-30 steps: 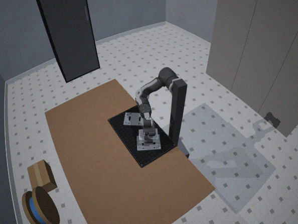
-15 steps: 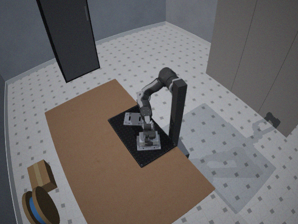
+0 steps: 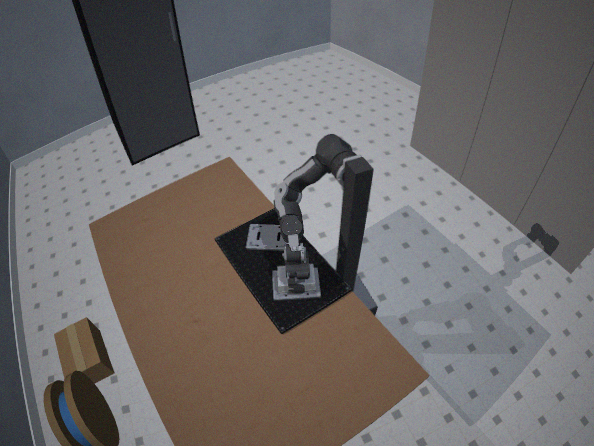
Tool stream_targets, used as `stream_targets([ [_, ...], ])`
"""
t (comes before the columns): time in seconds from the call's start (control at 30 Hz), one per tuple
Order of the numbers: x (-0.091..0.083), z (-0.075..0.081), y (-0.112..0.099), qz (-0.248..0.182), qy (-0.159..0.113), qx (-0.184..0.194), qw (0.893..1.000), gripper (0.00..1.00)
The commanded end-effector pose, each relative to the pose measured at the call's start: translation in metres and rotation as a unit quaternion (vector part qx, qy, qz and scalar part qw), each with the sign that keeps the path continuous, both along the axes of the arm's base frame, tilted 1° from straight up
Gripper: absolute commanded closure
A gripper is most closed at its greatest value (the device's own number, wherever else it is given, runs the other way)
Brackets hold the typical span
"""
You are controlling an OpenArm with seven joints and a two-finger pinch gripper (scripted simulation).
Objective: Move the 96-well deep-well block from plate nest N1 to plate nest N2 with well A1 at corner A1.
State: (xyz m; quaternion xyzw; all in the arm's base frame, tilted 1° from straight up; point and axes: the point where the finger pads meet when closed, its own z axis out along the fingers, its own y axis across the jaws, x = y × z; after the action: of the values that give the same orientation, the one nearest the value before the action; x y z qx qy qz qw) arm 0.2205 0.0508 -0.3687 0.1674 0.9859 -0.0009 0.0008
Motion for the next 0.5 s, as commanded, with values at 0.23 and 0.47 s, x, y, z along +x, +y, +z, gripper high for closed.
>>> stream_targets([
  [0.23, 0.0025, 0.0025, 0.0036, 0.005, -0.006, 0.007, 1.000, 1.00],
  [0.47, 0.0057, 0.0089, 0.0034, 0.000, -0.007, 0.006, 1.000, 1.00],
])
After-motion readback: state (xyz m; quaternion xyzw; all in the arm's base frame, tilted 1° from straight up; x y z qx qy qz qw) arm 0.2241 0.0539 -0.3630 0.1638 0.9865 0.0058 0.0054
